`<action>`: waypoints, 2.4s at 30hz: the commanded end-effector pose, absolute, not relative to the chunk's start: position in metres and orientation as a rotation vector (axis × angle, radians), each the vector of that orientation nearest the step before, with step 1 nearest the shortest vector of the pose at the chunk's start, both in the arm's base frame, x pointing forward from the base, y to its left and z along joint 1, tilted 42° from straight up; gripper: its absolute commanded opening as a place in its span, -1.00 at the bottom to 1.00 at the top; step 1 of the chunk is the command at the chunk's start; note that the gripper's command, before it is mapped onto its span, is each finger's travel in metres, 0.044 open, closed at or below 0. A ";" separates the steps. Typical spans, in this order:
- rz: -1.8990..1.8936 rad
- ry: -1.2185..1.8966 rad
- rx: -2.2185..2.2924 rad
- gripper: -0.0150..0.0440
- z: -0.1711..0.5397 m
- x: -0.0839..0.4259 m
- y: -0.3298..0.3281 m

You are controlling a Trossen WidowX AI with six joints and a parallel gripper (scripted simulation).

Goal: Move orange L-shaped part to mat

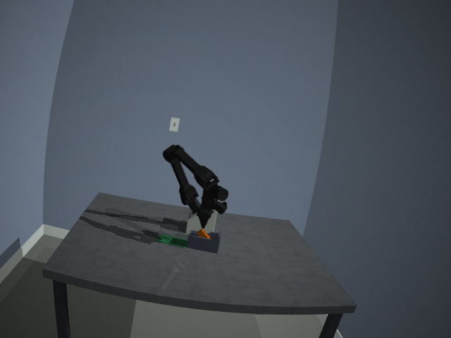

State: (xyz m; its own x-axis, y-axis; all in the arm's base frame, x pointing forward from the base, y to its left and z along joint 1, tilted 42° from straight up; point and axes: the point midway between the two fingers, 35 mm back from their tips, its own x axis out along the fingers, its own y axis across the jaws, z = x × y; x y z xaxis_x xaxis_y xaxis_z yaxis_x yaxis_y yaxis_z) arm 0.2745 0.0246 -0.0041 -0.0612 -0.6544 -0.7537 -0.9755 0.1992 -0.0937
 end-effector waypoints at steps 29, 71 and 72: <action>0.598 1.801 -1.539 0.46 -0.040 0.269 -0.008; 0.598 1.799 -1.536 -0.49 -0.020 0.271 0.010; 0.598 1.799 -1.536 -0.49 -0.018 0.271 0.011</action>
